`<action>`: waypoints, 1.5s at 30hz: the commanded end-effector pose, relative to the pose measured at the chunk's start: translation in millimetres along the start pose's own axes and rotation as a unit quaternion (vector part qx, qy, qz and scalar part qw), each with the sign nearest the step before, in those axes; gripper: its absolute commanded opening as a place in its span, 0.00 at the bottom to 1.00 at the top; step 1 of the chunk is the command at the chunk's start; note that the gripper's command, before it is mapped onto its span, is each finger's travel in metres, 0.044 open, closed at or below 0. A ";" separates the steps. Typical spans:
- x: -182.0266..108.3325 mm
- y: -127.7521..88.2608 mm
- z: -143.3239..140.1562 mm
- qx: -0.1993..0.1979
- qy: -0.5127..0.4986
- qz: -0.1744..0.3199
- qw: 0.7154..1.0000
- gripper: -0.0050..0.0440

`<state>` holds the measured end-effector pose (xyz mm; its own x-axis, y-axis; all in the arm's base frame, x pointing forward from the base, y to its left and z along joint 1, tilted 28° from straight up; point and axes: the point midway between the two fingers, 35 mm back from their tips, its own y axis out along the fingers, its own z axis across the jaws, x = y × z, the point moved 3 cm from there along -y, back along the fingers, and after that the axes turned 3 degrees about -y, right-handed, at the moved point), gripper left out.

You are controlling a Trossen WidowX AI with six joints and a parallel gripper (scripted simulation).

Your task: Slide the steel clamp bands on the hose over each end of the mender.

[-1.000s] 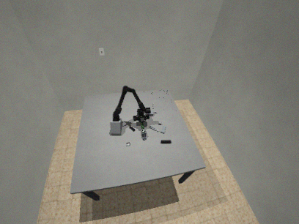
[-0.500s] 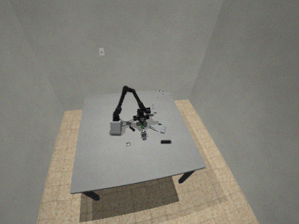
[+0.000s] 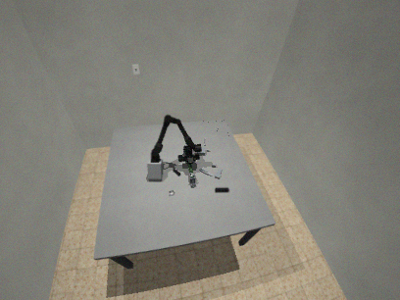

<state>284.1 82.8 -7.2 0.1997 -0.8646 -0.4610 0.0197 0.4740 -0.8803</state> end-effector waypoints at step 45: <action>-23.3 -21.6 1.9 -0.001 0.001 -0.001 1.000 1.00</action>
<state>282.1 84.0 41.0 0.2003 -0.8657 -0.4588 0.0309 0.4736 -0.8802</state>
